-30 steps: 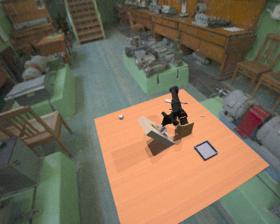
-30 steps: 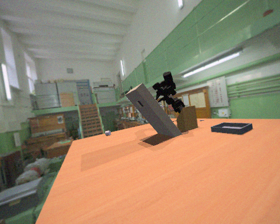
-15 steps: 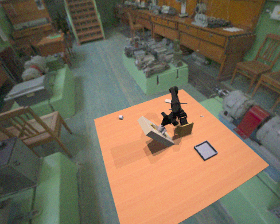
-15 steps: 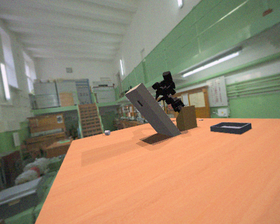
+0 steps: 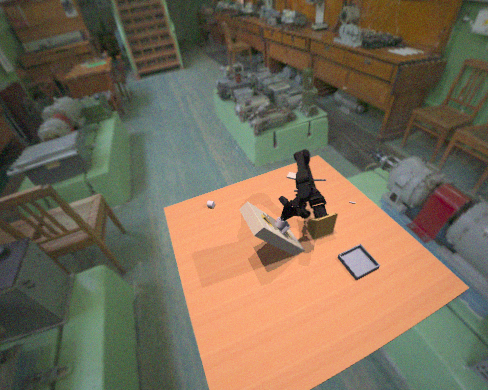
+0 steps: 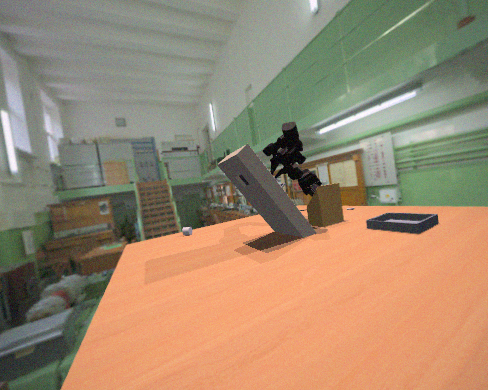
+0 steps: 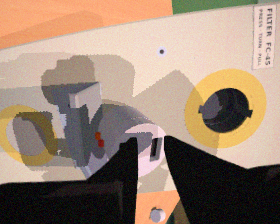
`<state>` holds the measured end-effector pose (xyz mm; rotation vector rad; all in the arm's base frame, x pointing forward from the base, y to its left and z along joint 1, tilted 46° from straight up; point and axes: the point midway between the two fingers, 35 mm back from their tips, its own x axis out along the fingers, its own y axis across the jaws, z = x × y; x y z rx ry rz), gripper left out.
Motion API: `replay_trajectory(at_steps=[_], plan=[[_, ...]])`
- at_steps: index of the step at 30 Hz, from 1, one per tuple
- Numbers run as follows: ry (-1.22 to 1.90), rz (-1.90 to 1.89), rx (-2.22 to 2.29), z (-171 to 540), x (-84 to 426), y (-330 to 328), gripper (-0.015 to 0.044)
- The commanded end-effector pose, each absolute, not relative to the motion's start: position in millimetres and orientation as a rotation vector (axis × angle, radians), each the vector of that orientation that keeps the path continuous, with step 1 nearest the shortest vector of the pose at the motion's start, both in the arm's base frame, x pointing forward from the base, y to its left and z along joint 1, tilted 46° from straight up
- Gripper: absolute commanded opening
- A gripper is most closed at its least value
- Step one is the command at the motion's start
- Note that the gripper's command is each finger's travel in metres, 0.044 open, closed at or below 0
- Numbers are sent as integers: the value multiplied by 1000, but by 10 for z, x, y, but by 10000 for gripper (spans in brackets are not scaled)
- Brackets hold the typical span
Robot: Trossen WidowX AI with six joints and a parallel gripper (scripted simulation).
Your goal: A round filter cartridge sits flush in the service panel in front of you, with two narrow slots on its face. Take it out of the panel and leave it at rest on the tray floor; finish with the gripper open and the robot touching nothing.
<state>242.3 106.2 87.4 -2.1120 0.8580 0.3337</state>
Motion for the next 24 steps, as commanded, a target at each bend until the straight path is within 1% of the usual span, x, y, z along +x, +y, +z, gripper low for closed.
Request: replay_trajectory(at_steps=[1,6,24], plan=[[967,370,-2067,883,2451,1081,90],[1134,399,-2008,914,2456,1065,90],[1141,399,-2006,916,2456,1064,90]])
